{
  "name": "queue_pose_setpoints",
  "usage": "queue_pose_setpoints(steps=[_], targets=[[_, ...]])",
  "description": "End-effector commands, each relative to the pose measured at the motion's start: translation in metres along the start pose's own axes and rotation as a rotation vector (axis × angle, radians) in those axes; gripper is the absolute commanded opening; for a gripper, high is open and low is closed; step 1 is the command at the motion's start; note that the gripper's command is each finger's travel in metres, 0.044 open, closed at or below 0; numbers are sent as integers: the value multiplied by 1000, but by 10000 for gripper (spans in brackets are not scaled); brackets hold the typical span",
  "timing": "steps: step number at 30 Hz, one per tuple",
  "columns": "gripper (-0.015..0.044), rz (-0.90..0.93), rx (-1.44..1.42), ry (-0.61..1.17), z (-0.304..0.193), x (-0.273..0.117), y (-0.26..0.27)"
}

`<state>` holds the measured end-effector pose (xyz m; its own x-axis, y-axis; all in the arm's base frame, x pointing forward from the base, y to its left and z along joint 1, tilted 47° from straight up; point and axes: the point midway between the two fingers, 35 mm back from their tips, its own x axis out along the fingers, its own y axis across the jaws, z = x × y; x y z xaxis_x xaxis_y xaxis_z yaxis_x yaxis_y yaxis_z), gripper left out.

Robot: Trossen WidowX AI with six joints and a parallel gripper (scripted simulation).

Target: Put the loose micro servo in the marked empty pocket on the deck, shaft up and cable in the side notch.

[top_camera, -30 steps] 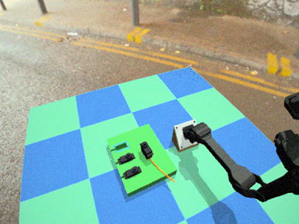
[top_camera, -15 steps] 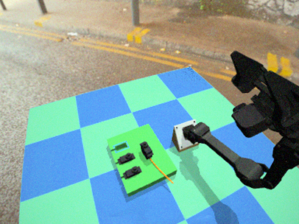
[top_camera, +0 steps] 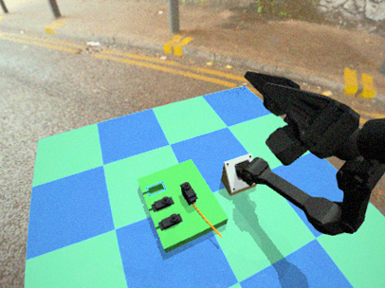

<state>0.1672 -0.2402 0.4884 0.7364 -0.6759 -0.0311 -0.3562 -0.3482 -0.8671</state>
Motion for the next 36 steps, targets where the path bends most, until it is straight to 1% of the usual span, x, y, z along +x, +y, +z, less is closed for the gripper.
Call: queue_pose_setpoints(steps=[1,10,18,27,36], targets=[[440,58,25,-89,18,19,22],[440,216,90,-329,74,53,77],[440,362,130,-553,132,67,122],[440,525,169,-807,199,63,166],[440,692,200,-1058,259,40,202]])
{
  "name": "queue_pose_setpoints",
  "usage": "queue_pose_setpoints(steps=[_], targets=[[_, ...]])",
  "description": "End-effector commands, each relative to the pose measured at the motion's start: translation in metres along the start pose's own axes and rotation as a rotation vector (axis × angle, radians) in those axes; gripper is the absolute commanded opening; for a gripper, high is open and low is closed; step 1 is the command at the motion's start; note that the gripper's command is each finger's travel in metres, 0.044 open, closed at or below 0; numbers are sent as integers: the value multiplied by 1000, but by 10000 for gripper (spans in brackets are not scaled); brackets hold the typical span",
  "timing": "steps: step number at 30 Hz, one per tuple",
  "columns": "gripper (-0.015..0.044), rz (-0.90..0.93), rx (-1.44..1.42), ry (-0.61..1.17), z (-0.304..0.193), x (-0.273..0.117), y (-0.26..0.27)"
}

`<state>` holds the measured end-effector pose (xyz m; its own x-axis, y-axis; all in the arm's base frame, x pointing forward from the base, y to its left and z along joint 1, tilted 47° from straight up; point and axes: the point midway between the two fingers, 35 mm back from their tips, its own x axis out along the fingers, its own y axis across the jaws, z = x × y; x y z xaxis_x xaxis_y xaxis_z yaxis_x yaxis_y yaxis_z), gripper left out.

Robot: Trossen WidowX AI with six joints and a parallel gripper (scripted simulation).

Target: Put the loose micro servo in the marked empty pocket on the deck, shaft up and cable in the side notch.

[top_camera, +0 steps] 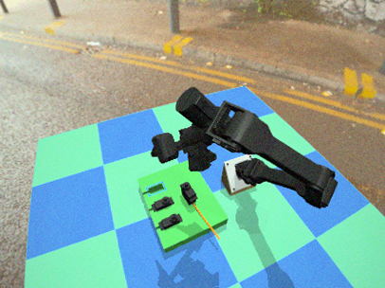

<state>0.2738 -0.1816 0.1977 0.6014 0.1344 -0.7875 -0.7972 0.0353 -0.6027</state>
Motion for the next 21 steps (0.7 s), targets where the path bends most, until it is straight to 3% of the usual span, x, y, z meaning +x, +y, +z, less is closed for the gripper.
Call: queue_pose_setpoints(steps=[1,21], targets=[[440,62,9,-92,15,18,13],[440,477,113,-610,107,81,94]])
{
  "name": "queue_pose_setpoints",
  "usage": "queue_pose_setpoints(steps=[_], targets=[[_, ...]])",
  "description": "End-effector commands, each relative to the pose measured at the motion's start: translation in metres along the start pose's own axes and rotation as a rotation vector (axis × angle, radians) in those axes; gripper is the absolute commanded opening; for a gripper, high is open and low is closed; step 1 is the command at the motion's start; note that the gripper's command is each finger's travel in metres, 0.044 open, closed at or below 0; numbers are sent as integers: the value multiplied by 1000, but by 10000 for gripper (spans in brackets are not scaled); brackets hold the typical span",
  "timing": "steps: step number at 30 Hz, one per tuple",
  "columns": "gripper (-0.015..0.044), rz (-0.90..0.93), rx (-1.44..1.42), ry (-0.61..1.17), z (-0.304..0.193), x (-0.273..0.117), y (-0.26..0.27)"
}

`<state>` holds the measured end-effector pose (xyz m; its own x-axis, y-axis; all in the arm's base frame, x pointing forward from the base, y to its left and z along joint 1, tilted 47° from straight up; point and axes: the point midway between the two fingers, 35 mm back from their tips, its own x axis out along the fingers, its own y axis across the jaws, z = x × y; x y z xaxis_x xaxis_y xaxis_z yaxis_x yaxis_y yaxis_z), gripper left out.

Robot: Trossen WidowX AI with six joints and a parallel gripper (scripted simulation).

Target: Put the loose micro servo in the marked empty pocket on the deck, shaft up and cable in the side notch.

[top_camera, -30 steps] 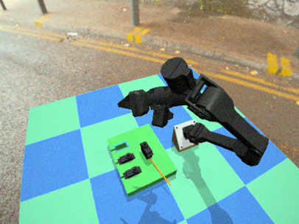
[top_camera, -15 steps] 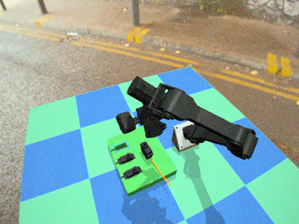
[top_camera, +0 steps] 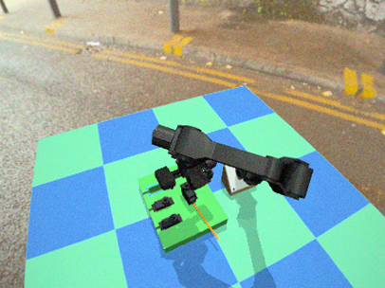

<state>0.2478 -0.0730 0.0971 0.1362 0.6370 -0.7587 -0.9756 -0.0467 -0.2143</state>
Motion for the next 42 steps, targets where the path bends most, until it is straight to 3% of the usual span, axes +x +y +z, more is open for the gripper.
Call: queue_pose_setpoints(steps=[1,31,42], targets=[[440,64,18,-85,9,16,10],[440,93,27,-122,17,68,20],[151,93,27,-122,17,68,20]])
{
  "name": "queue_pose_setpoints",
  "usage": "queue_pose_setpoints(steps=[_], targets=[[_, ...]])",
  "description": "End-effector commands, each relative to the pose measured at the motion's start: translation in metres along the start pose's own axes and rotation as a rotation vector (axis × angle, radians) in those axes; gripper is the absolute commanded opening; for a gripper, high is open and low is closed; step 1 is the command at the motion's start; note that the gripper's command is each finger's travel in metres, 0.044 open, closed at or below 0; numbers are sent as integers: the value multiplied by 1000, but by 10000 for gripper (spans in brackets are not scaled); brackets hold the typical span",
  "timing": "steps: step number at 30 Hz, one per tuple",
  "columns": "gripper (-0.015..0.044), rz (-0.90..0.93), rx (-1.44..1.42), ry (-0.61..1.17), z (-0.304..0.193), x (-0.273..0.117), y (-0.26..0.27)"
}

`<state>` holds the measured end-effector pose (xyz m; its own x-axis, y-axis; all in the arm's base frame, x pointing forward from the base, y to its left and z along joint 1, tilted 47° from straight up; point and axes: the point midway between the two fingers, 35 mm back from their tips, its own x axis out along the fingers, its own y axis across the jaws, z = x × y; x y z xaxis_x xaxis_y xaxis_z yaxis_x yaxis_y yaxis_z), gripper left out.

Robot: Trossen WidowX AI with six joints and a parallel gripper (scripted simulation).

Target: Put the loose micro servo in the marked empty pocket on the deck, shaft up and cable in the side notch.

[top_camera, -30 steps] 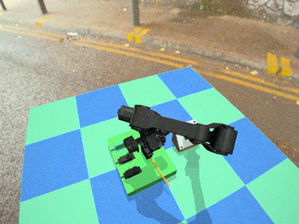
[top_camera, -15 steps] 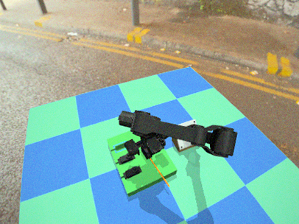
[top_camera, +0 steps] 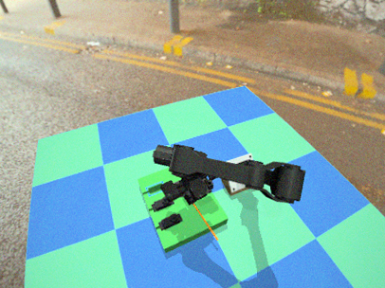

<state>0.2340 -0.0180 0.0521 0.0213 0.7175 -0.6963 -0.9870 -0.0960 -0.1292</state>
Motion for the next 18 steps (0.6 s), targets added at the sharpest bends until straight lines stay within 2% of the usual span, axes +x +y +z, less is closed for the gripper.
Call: queue_pose_setpoints(steps=[1,7,11,18], targets=[[145,-4,5,-3,0,0,-1],[105,-4,5,-3,0,0,-1],[0,-4,5,-2,0,-7,-1],[0,-3,6,-2,6,-30,5]])
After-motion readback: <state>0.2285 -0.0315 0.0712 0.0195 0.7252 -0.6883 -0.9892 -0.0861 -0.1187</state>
